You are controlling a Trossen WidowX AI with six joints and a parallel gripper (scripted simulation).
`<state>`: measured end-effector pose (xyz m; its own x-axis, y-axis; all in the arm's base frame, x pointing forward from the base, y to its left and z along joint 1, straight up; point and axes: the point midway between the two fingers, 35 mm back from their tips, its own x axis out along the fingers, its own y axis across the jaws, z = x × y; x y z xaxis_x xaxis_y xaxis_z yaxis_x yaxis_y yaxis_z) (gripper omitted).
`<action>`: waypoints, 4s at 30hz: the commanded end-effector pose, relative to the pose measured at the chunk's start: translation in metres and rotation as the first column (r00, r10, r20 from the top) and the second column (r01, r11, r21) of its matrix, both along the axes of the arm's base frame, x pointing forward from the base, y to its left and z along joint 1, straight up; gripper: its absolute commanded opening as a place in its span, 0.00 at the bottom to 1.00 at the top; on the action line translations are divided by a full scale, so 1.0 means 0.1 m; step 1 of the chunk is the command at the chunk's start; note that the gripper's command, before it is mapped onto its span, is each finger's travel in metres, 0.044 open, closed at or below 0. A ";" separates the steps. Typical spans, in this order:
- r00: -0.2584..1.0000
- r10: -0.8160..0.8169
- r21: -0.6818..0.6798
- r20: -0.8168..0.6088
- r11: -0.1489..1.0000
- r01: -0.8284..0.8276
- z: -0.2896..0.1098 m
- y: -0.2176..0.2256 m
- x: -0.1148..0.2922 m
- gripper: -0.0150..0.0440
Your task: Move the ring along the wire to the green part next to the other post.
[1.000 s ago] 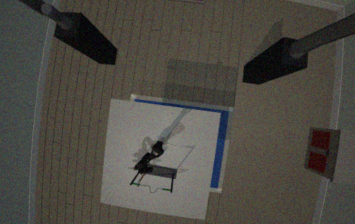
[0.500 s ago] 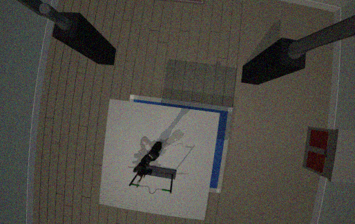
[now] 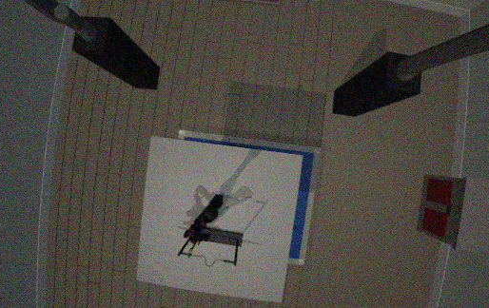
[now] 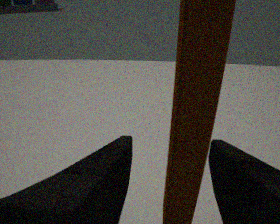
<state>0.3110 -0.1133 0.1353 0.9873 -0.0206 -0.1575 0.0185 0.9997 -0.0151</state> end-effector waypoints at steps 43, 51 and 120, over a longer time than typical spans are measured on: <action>1.000 0.001 -0.008 0.000 1.000 -0.001 0.19 -0.03 0.00 0.00; 1.000 0.001 -0.008 0.000 1.000 -0.001 0.19 -0.03 0.00 0.00; 1.000 0.004 -0.156 -0.011 0.988 -0.005 0.18 0.39 0.01 0.00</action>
<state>0.3124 -0.0762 0.1545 0.9859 -0.0387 -0.1629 0.0131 0.9878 -0.1552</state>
